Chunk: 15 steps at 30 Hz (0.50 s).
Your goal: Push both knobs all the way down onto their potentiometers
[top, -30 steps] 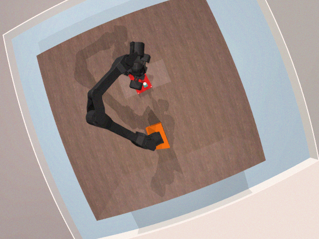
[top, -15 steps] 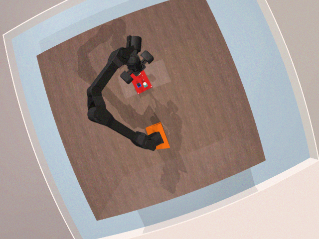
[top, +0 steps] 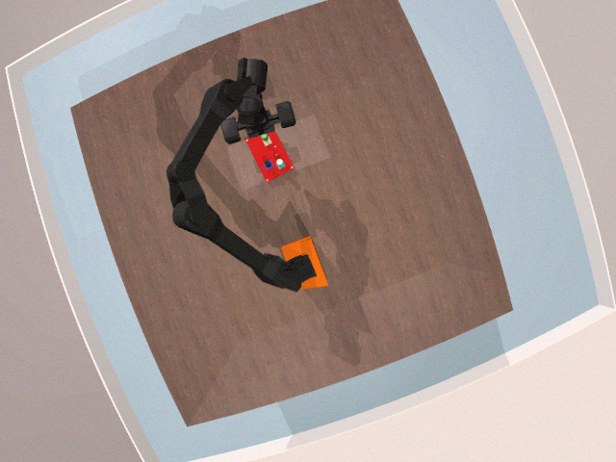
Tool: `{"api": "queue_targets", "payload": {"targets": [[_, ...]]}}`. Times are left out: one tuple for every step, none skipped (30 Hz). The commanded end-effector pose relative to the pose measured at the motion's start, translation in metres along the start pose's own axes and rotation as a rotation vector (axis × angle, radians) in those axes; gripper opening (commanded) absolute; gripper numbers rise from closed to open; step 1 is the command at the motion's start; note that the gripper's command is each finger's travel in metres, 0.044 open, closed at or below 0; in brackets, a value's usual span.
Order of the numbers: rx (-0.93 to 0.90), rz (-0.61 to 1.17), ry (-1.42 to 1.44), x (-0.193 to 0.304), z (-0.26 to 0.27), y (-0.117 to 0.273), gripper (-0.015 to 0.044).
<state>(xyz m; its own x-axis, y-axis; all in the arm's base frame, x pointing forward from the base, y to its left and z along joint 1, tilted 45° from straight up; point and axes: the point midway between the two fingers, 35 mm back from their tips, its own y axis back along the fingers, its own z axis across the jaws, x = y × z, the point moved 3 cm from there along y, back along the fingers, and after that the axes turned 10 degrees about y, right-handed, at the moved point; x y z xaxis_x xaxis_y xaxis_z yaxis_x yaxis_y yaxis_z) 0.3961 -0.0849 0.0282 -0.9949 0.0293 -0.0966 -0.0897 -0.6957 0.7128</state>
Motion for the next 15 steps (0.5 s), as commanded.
{"api": "queue_targets", "payload": {"targets": [[0.001,0.011,-0.128,-0.004,0.001,0.003,0.0000],[0.001,0.012,-0.162,-0.005,0.002,0.004,0.0000],[0.000,0.014,-0.190,-0.006,0.002,0.004,0.0000],[0.000,0.015,-0.207,-0.007,0.002,0.005,0.0000],[0.000,0.015,-0.213,-0.007,0.002,0.005,0.0000],[0.000,0.015,-0.213,-0.007,0.002,0.005,0.0000],[0.000,0.015,-0.213,-0.007,0.002,0.005,0.0000],[0.000,0.015,-0.213,-0.007,0.002,0.005,0.0000],[0.000,0.015,-0.213,-0.007,0.002,0.002,0.0000],[0.000,0.015,-0.212,-0.007,0.002,-0.005,0.0000],[-0.001,0.015,-0.212,-0.007,0.003,-0.013,0.0000],[-0.001,0.015,-0.212,-0.007,0.003,-0.015,0.0000],[-0.001,0.015,-0.212,-0.007,0.003,-0.015,0.0000],[-0.001,0.015,-0.212,-0.007,0.003,-0.015,0.0000],[-0.001,0.015,-0.212,-0.007,0.003,-0.015,0.0000]]}}
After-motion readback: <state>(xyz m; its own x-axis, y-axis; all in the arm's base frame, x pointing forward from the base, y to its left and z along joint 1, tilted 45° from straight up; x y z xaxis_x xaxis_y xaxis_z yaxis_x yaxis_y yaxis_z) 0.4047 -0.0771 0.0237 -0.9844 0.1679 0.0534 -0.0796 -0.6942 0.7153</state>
